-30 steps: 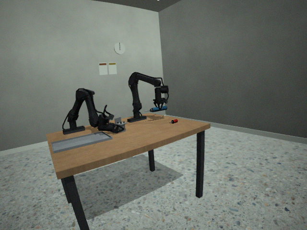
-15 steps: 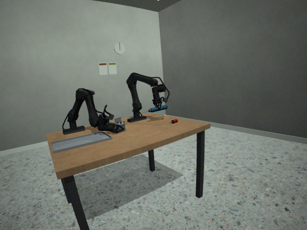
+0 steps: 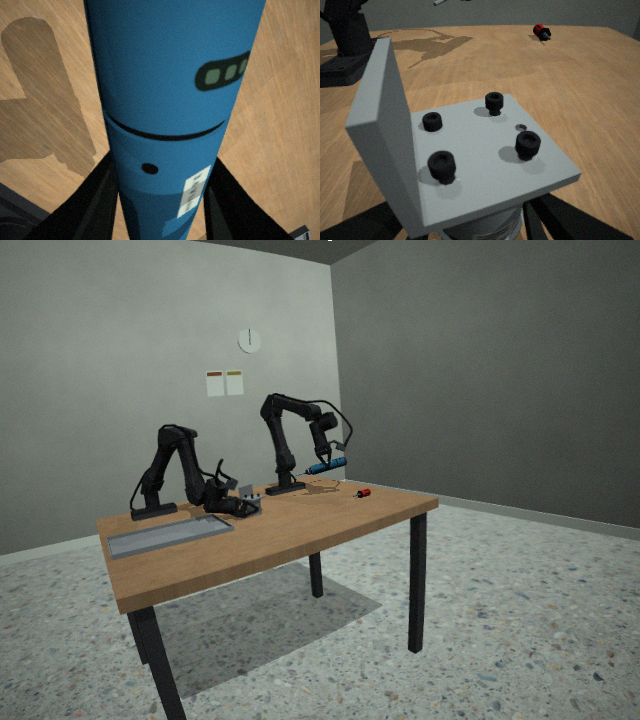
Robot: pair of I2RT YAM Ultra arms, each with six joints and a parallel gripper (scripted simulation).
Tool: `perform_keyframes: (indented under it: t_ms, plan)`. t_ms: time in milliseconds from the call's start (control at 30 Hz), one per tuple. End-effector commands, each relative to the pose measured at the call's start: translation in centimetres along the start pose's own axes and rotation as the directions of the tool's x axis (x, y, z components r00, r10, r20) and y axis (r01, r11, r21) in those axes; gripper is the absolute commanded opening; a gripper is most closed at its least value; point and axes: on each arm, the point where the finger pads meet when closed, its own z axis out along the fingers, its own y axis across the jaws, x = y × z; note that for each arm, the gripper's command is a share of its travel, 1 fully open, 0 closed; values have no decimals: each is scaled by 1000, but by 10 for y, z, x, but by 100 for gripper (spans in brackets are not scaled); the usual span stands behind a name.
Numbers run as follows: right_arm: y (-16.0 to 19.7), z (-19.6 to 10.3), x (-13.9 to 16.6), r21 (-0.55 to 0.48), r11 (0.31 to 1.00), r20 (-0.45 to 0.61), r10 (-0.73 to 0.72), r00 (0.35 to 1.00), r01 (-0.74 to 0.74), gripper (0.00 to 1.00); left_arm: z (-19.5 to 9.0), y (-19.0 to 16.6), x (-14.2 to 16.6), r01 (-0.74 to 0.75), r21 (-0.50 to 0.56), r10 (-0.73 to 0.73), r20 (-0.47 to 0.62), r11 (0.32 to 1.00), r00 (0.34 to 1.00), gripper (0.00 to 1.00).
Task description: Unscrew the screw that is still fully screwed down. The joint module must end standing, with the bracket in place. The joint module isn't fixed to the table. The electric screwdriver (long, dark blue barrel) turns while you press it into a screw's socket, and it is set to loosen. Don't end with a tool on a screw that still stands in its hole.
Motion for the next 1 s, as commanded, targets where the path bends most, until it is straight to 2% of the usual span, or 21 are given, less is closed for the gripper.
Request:
perform_keyframes:
  t_ms: [0, 367, 400, 533, 567, 633, 733, 933, 967]
  plan:
    - [-6, -6, -14, 14, 1000, 19, -21, 1000, 21, 59, -8, -13, -7, -48, 61, 44, 67, 997, 997, 42]
    - [-6, -6, -14, 14, 1000, 19, -21, 1000, 21, 59, -19, -49, 12, -264, 169, 237, 168, 949, 957, 42]
    - [-6, -6, -14, 14, 1000, 19, -21, 1000, 21, 59, -29, -57, 5, -267, 189, 231, 194, 945, 954, 42]
    - [-6, -6, -14, 14, 1000, 19, -21, 1000, 21, 59, -30, -55, 1, -253, 187, 216, 199, 949, 956, 42]
    - [-6, -6, -14, 14, 1000, 19, -21, 1000, 21, 59, -20, -52, 14, -283, 178, 253, 176, 942, 951, 42]
    - [-6, -6, -14, 14, 1000, 19, -21, 1000, 21, 59, -22, -57, 20, -320, 197, 284, 192, 927, 939, 42]
    - [-6, -6, -14, 14, 1000, 19, -21, 1000, 21, 59, -34, -71, 23, -377, 234, 322, 243, 896, 915, 42]
    - [-6, -6, -14, 14, 1000, 19, -21, 1000, 21, 59, -37, -84, 39, -482, 267, 405, 297, 834, 865, 42]
    - [-6, -6, -14, 14, 1000, 19, -21, 1000, 21, 59, -48, -92, 34, -485, 283, 394, 323, 828, 861, 42]
